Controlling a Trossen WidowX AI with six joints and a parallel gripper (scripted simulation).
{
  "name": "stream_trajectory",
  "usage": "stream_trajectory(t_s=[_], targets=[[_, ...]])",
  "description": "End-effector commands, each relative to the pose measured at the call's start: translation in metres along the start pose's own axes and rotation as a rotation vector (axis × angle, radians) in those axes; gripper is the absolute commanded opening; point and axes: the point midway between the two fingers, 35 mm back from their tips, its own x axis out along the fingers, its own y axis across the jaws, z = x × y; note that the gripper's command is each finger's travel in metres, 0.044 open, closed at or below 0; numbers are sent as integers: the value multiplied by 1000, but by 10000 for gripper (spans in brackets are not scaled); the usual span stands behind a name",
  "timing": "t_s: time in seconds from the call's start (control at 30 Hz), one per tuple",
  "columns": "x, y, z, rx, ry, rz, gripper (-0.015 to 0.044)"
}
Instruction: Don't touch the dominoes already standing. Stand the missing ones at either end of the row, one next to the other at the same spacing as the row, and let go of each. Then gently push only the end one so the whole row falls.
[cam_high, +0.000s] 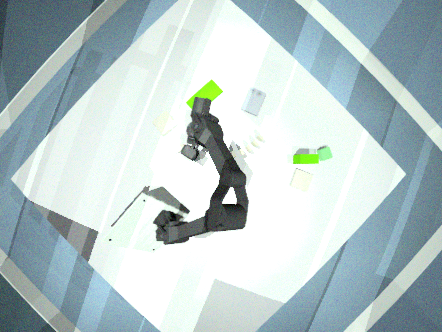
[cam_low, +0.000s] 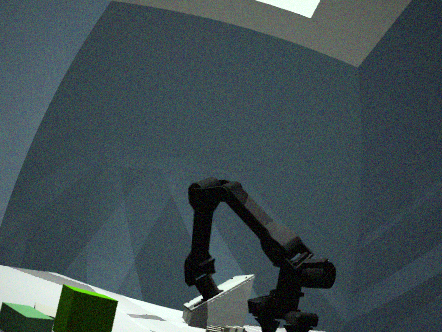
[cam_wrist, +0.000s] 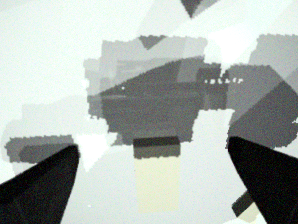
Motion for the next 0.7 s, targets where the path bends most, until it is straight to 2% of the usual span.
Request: stream_trajectory(t_s=[0.0, 0.03, 0.47, 0.67], targets=[[2, -1, 0, -9, -4, -1, 440], [2, -1, 0, -9, -4, -1, 440], [2, -1, 0, -9, -4, -1, 107], [2, -1, 0, -9, -4, -1, 107]])
